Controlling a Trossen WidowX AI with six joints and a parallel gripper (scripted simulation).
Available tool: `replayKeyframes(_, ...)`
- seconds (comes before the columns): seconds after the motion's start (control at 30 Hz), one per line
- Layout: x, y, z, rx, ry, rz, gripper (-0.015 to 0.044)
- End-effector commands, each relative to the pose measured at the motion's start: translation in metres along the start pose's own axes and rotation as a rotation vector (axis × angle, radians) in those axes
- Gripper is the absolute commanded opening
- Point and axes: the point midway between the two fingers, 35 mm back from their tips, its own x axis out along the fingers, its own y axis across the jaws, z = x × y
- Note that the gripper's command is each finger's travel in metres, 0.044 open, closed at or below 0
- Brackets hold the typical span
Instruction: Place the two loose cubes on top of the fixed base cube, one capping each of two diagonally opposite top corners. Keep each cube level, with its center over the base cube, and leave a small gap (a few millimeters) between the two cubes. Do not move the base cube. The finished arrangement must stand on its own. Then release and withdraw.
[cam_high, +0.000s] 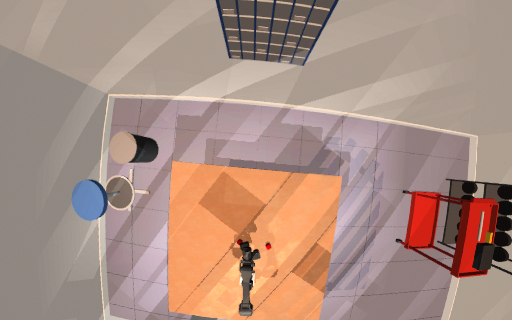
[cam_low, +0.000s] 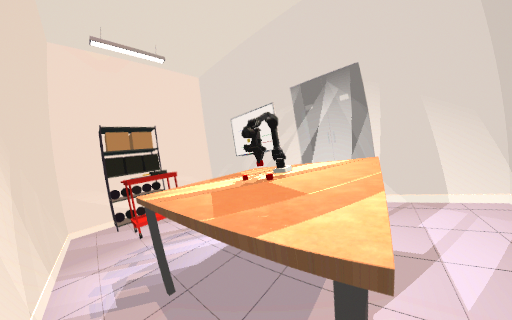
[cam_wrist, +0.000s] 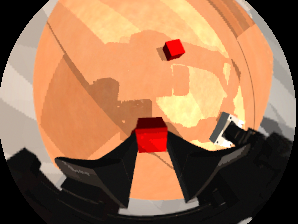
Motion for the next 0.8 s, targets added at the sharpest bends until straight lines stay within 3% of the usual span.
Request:
replayKeyframes(0.0, 0.008, 0.007, -0.008, 0.042, -0.001, -0.008, 0.0105)
replayKeyframes(0.77, 0.025, 0.024, -0.036, 0.163, 0.001, -0.006, 0.0105)
